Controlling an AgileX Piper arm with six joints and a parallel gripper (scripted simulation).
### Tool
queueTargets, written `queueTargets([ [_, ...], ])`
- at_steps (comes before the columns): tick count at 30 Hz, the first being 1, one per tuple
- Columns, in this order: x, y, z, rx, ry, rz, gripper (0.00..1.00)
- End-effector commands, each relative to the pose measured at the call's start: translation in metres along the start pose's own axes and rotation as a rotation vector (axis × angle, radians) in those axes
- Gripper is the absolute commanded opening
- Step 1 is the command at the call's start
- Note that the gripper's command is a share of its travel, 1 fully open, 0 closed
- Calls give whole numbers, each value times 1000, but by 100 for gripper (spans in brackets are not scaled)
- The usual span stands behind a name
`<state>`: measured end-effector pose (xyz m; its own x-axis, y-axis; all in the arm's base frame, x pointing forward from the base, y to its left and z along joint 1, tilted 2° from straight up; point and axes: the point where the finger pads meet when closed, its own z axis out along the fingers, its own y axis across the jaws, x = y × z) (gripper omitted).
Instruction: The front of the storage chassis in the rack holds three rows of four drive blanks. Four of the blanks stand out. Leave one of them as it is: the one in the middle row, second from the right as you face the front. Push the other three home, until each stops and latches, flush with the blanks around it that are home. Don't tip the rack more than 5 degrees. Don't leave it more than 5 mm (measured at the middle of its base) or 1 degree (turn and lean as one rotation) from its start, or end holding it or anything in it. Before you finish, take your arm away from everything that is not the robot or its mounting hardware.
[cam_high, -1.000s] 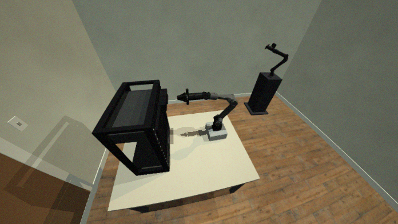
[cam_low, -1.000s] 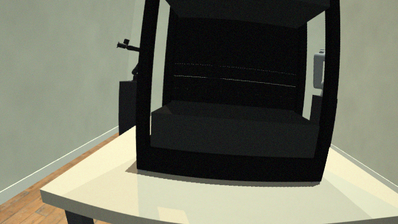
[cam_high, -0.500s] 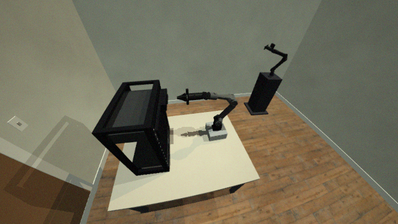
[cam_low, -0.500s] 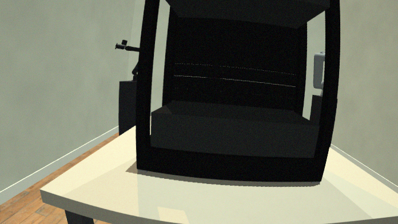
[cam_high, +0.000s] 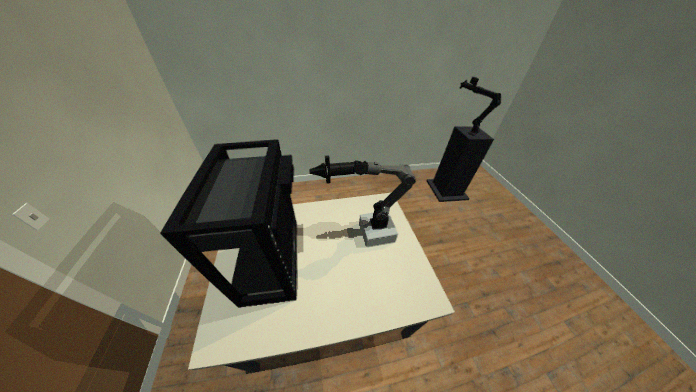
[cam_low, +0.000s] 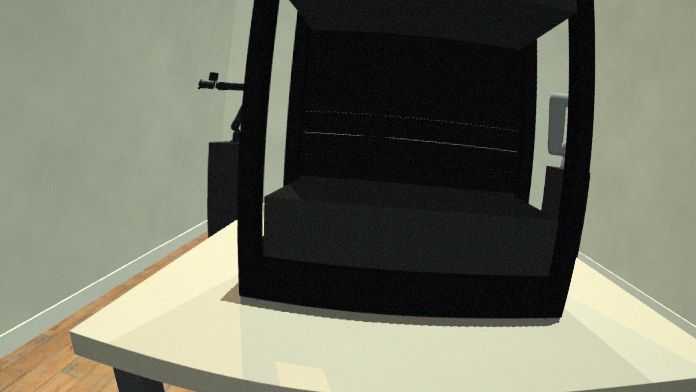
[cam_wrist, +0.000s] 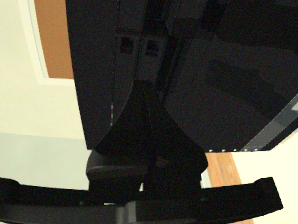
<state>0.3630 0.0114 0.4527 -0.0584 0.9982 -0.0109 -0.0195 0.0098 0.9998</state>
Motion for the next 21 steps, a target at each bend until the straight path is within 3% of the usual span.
queueTargets([
  [1, 1, 1, -1, -2, 3, -13, 0],
  [21, 12, -3, -3, 17, 33, -259, 0],
])
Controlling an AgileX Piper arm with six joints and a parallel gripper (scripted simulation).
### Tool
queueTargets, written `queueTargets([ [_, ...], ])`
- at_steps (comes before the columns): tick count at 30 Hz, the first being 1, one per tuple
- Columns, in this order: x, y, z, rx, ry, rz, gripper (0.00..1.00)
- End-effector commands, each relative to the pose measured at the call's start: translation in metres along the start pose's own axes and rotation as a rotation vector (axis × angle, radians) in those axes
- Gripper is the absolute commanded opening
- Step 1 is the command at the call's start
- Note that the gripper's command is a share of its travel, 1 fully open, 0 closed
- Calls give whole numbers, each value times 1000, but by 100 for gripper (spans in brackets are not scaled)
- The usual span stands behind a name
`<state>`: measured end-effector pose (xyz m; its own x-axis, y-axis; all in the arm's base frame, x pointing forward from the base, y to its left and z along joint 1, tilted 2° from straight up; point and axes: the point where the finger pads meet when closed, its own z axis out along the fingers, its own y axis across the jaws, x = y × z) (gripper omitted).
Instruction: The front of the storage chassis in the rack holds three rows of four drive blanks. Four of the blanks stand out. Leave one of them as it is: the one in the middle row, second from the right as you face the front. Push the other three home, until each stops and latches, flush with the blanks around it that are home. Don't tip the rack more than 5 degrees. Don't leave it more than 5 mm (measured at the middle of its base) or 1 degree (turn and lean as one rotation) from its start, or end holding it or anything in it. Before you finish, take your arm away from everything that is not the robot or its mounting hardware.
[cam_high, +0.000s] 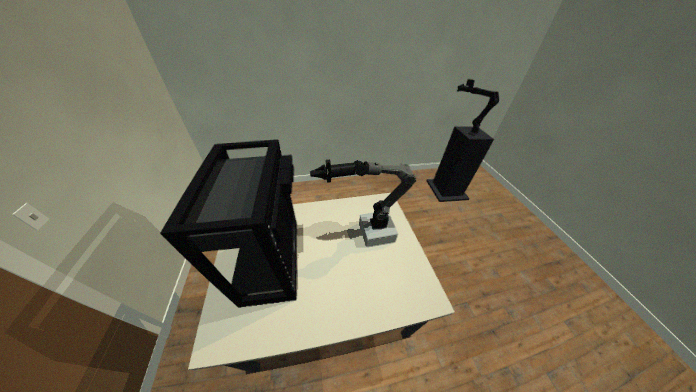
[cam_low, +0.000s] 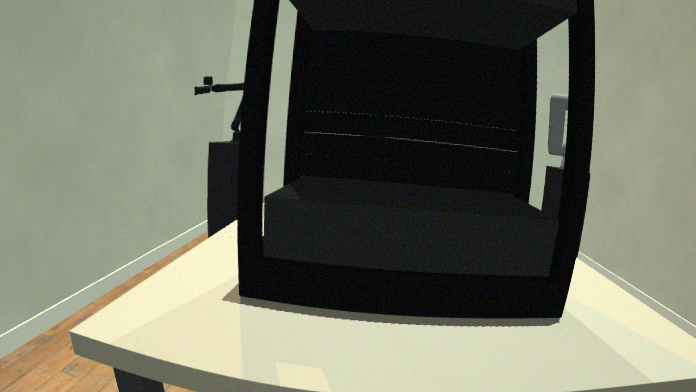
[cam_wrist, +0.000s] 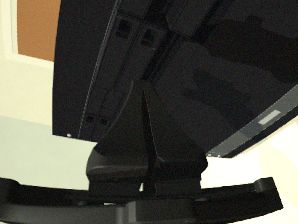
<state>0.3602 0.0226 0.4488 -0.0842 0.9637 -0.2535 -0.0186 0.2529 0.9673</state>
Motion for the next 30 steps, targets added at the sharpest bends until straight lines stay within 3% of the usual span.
queueTargets([
  [1, 2, 1, -1, 0, 4, -34, 0],
  [20, 17, -2, -6, 16, 46, -424, 0],
  [30, 27, -4, -10, 21, 75, -754, 0],
])
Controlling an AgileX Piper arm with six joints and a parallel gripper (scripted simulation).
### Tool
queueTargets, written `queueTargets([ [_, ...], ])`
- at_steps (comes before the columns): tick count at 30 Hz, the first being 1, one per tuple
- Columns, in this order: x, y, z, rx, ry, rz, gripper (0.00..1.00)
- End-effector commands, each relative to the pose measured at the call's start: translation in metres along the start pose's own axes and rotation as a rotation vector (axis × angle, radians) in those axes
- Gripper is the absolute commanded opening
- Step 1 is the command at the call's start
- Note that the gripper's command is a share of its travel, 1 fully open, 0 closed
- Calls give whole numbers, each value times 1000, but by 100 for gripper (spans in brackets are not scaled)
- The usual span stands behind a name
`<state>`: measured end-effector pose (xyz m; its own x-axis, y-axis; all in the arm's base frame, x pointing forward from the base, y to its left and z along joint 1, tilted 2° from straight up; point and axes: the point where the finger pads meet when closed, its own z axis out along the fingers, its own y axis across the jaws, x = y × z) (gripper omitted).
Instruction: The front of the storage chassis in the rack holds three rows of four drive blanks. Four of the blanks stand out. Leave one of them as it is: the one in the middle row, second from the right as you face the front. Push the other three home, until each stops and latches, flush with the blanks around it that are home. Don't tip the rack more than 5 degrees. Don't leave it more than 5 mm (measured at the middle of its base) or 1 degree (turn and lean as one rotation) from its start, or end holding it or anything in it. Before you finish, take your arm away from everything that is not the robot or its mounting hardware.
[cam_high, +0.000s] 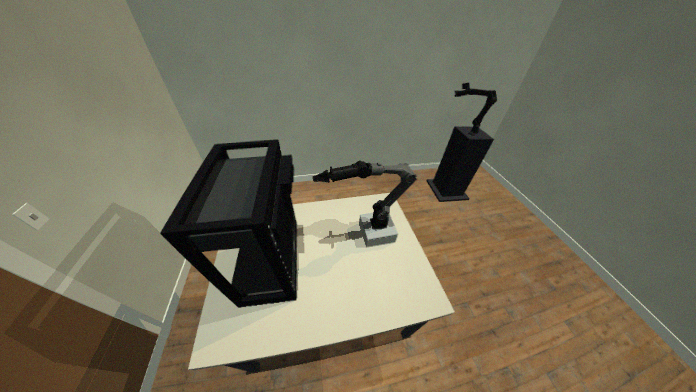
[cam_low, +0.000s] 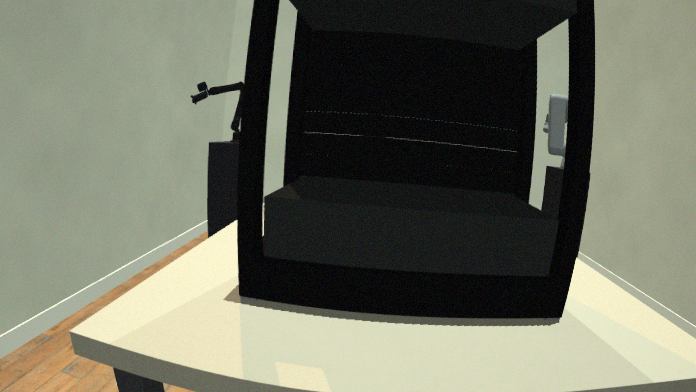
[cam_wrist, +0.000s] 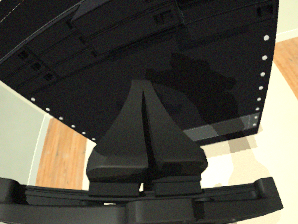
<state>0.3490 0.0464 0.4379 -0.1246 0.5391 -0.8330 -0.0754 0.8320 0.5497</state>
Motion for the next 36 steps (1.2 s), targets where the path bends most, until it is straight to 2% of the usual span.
queueTargets([
  [1, 1, 1, -2, 0, 3, -57, 0],
  [5, 4, 3, -3, 2, 11, -202, 0],
  [7, 4, 3, -3, 2, 11, -202, 0],
  [22, 11, 8, -11, 11, 26, -761, 0],
  [24, 11, 8, -11, 11, 26, -761, 0],
  [36, 10, 12, -17, 26, 18, -1189, 0],
])
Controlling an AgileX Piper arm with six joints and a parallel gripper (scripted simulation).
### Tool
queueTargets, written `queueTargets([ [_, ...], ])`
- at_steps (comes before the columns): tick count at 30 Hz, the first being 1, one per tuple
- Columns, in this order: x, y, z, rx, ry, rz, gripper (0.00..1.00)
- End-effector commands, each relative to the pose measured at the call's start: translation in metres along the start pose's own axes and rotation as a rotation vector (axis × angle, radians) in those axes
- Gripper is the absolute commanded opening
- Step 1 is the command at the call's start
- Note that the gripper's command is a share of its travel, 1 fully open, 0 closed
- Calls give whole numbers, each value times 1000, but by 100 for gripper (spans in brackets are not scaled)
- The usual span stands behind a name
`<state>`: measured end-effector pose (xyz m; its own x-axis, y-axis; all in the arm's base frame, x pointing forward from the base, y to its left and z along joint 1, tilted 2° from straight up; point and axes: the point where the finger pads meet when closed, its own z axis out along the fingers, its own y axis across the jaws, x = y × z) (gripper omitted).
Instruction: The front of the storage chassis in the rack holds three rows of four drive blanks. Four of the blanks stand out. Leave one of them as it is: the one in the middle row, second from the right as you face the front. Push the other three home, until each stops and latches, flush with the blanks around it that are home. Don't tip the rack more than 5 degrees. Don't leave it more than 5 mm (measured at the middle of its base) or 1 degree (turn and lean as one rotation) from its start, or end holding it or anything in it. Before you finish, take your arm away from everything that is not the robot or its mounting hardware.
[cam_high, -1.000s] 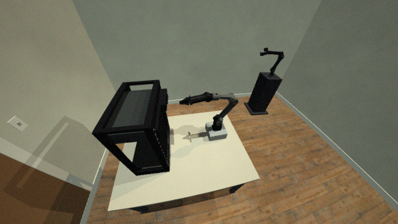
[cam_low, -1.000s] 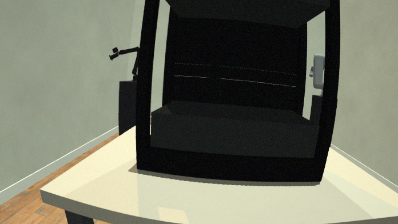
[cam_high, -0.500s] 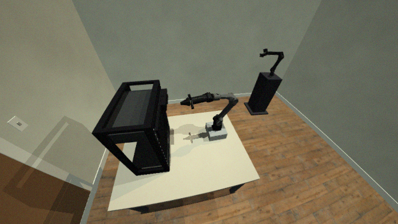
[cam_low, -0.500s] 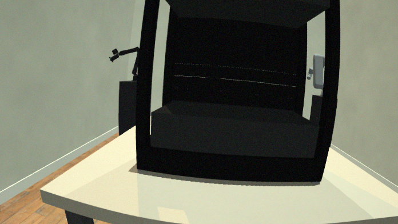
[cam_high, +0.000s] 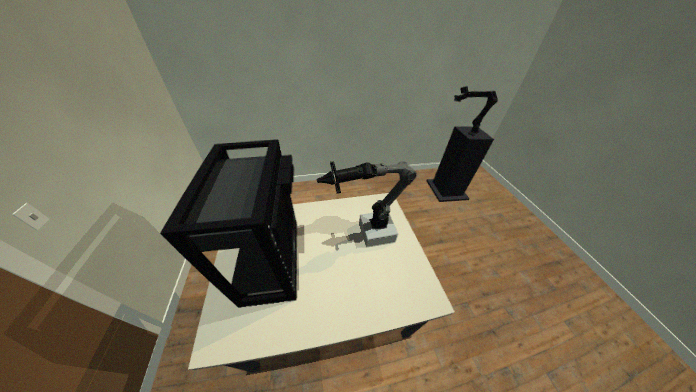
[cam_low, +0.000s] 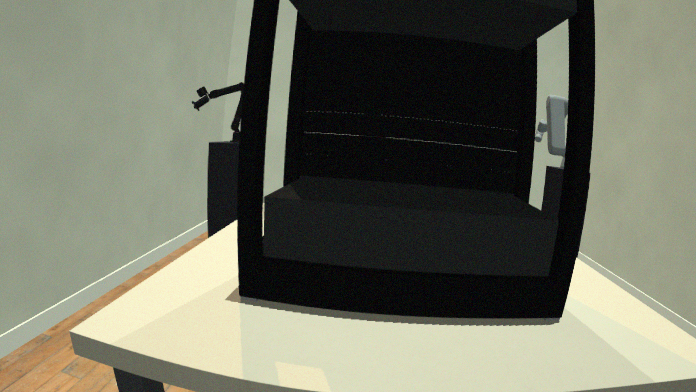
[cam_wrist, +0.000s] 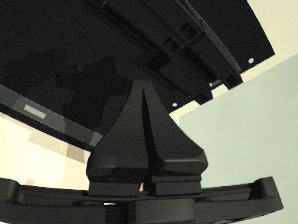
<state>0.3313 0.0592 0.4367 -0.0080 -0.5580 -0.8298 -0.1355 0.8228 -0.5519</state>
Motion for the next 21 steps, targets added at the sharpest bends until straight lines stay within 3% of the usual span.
queueTargets([
  [1, -1, 0, -2, 5, -1, -54, 0],
  [21, -9, -6, -10, 57, -6, -542, 0],
])
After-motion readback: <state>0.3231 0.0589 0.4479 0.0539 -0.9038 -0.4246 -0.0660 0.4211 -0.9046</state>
